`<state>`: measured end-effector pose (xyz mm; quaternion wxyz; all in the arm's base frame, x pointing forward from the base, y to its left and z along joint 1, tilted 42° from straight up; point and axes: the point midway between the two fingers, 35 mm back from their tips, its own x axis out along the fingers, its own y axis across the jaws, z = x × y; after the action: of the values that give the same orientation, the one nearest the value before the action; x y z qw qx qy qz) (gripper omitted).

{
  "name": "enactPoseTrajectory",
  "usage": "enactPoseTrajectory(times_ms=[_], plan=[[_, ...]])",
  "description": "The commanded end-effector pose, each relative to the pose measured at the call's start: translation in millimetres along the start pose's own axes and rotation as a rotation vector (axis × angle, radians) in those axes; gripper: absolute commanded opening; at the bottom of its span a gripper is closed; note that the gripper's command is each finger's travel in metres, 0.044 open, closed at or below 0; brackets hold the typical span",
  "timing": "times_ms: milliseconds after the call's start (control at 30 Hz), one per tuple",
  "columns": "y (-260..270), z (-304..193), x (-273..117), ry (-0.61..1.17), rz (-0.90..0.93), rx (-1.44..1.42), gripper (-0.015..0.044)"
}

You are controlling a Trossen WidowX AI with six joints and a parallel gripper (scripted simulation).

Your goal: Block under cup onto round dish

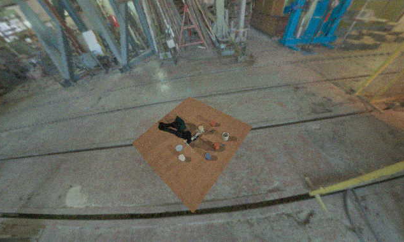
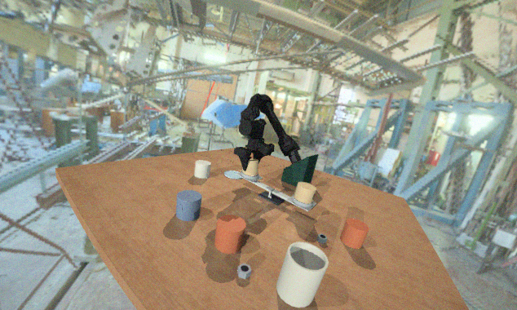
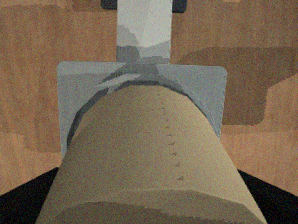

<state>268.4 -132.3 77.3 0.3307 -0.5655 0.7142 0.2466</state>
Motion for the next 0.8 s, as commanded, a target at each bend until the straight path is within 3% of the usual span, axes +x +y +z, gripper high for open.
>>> enactPoseTrajectory(times_ms=[0, 767], plan=[[-4.2, -0.3, -7.9, -0.003, -0.013, 0.01, 0.0], [-4.3, 0.5, -37.2, -0.005, -0.012, 0.01, 0.0]])
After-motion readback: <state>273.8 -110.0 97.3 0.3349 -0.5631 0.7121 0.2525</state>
